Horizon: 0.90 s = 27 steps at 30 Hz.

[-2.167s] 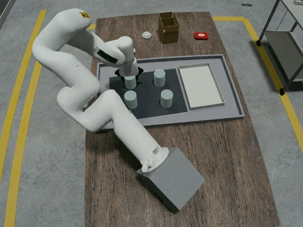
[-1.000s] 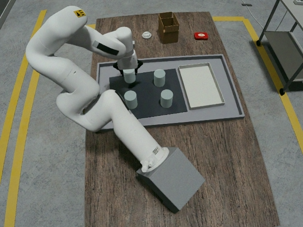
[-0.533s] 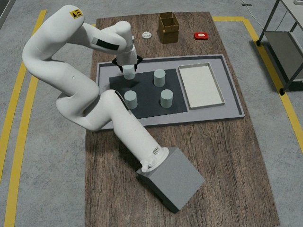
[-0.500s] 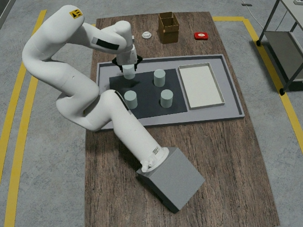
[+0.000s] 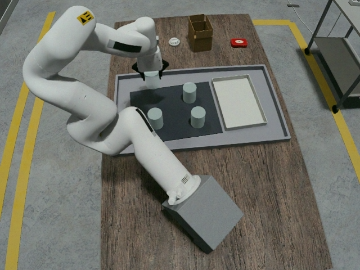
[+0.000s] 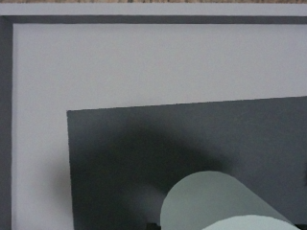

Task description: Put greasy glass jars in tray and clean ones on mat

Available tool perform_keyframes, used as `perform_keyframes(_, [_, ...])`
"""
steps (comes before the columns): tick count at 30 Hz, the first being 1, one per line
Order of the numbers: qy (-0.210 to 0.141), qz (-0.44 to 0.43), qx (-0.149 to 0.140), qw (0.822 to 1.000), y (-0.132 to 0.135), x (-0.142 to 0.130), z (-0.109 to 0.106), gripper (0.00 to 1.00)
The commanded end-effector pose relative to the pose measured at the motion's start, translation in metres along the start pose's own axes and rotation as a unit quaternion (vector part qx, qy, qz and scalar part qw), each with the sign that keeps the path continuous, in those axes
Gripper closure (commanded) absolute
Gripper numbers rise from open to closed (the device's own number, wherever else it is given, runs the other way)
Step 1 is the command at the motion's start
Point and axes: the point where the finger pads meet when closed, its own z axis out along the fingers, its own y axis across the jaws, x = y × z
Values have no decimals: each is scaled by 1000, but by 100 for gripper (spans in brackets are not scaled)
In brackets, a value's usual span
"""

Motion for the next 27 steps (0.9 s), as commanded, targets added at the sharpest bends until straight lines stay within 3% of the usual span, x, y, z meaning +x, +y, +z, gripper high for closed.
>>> perform_keyframes(1, [2, 0, 0, 1000, 0, 1, -14, 100])
perform_keyframes(27, [2, 0, 0, 1000, 73, -7, -20, 100])
